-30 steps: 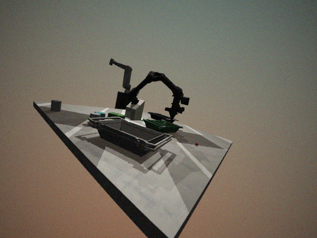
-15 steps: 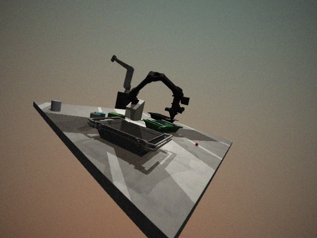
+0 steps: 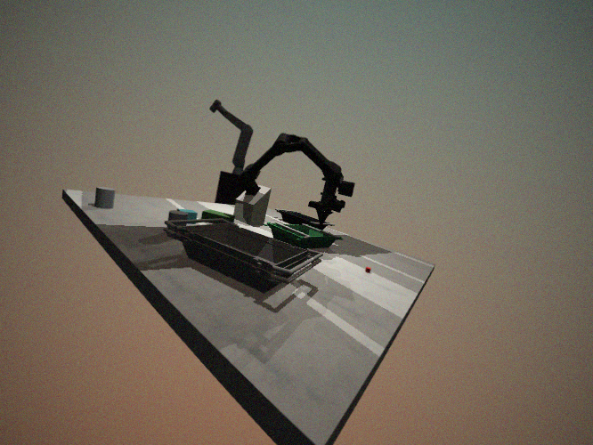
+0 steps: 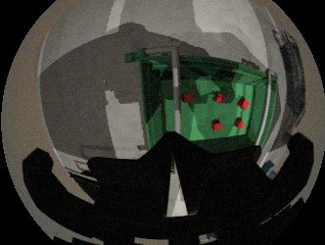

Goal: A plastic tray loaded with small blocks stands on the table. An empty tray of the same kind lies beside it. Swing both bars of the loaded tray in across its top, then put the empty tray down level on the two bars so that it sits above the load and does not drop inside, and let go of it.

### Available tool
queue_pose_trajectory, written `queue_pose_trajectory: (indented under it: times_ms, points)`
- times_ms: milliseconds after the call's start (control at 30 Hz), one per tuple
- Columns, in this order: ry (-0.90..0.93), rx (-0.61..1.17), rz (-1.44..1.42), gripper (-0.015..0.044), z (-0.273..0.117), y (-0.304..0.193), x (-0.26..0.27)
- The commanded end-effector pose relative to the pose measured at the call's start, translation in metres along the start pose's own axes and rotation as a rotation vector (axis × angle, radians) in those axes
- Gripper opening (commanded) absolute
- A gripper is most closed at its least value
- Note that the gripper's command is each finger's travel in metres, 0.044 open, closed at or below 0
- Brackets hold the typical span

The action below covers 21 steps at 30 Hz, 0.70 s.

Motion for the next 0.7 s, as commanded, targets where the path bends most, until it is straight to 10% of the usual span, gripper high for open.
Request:
queue_pose_trajectory:
  times_ms: [0, 533, 667]
  points:
    - [0.000, 0.000, 0.000, 0.0000, 0.0001, 0.0000, -0.0001]
    - [0.000, 0.000, 0.000, 0.0000, 0.0001, 0.0000, -0.0001]
    - [0.000, 0.000, 0.000, 0.0105, 0.0001, 0.0000, -0.0001]
Point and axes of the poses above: the point midway between the two fingers, 35 mm back from their tips, its own z axis out along the fingers, its own x axis across the jaws, y = z × x, the point moved 3 cm from there along -z, back along the fingers, and after that the axes turned 5 degrees about z, right-handed, at the moved point
